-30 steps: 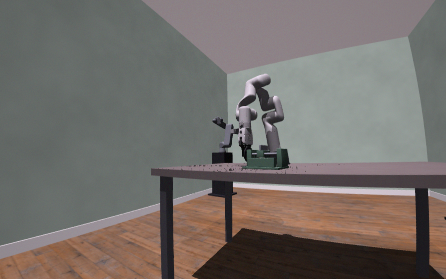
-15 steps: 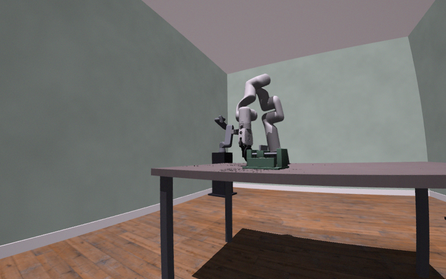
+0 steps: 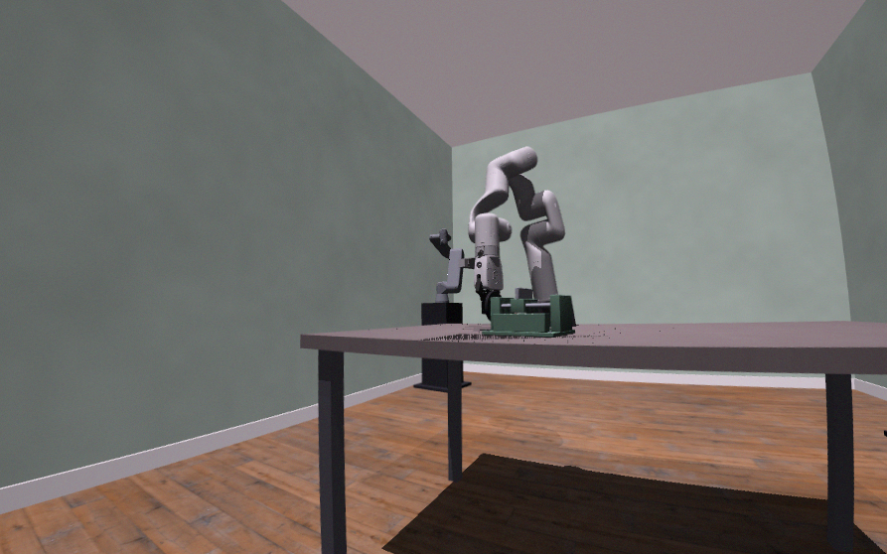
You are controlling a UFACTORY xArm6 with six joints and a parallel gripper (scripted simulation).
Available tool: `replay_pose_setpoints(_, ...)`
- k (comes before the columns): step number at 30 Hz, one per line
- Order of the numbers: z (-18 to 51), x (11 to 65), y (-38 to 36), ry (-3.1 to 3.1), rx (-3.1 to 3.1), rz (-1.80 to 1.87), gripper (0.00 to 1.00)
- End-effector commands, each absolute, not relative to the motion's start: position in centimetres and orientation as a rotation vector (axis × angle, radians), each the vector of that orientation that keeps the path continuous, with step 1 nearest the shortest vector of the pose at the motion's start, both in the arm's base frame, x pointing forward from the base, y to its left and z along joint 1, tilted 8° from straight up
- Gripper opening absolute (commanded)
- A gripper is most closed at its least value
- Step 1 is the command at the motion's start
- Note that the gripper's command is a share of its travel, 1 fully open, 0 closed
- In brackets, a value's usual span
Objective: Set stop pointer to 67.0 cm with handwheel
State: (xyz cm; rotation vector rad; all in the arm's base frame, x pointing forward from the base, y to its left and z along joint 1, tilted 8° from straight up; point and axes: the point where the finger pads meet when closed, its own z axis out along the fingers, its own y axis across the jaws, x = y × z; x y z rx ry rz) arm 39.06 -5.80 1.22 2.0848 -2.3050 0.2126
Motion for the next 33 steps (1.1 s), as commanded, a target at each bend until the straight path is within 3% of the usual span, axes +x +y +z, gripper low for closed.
replay_pose_setpoints(1, 1.2, 39.1, -5.8, -2.305, 2.085, 0.214, 0.06)
replay_pose_setpoints(33, 0.0, 39.6, -6.0, -2.305, 2.085, 0.213, 0.06)
